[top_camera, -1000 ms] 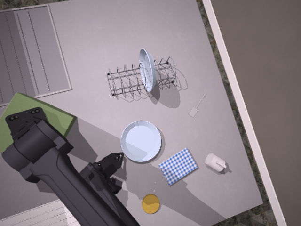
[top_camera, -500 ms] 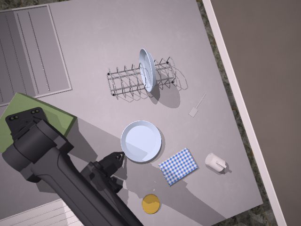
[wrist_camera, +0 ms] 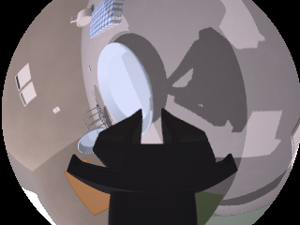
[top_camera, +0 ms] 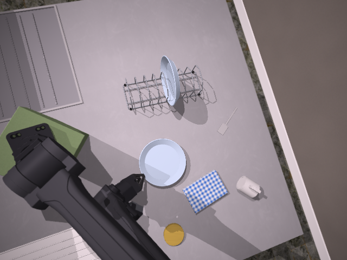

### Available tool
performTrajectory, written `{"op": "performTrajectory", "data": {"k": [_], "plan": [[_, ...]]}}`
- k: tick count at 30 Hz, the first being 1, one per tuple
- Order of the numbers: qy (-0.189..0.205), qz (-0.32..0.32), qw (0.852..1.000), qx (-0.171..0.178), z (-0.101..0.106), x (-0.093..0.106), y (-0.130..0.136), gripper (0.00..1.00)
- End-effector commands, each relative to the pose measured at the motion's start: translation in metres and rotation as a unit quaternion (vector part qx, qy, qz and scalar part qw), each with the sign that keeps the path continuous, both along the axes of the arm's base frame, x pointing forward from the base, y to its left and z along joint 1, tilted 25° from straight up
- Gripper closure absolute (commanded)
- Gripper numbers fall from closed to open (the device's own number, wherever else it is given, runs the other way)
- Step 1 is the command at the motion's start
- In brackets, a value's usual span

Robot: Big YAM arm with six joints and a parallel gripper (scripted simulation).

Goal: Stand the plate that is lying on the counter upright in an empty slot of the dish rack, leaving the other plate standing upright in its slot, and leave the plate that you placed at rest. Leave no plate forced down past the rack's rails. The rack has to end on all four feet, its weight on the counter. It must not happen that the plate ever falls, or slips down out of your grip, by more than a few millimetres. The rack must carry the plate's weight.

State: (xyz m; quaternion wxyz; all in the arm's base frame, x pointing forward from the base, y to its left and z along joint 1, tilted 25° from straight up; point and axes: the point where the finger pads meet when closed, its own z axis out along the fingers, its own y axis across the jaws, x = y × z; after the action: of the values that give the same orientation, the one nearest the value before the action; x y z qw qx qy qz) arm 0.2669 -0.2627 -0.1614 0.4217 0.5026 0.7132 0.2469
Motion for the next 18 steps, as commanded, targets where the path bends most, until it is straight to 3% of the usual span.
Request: {"op": "performTrajectory", "data": {"k": [1,18], "plan": [[-0.001,0.003,1.0,0.003,-0.0036,0.0051,0.0043,0.74],[-0.001,0.003,1.0,0.003,-0.0083,0.013,0.0039,0.74]]}}
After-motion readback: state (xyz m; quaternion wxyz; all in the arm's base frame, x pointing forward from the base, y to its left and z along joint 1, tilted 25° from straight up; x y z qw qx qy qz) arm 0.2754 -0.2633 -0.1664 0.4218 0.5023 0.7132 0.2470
